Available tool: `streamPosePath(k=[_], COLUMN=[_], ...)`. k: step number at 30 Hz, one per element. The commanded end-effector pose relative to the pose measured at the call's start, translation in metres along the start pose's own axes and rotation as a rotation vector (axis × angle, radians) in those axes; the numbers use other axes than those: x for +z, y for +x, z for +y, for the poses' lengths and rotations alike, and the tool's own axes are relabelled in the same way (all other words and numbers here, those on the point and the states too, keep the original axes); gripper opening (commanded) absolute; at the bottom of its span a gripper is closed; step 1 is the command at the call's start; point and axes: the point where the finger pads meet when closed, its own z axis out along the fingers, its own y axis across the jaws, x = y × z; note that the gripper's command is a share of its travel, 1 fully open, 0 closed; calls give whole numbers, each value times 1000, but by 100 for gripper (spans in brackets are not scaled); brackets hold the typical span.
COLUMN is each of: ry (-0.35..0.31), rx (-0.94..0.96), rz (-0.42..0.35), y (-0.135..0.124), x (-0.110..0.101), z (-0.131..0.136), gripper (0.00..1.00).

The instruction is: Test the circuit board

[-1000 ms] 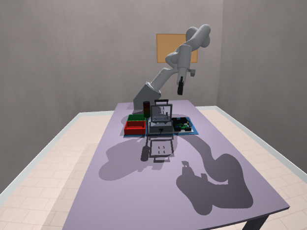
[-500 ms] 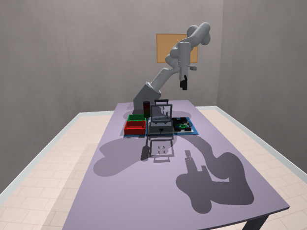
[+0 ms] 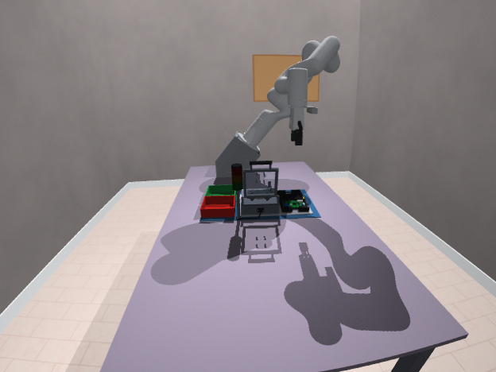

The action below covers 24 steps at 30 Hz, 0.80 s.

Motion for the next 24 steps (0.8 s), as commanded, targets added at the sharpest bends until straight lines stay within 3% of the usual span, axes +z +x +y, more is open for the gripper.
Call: streamPosePath(k=[1,12,19,24], ry=[-2,-2,-2,-2], rx=[-1,-1,-1,-1], rz=[0,0,0,0], y=[0,0,0,0], x=[-1,7,27,60], z=[1,1,1,1], gripper=[100,100,100,100])
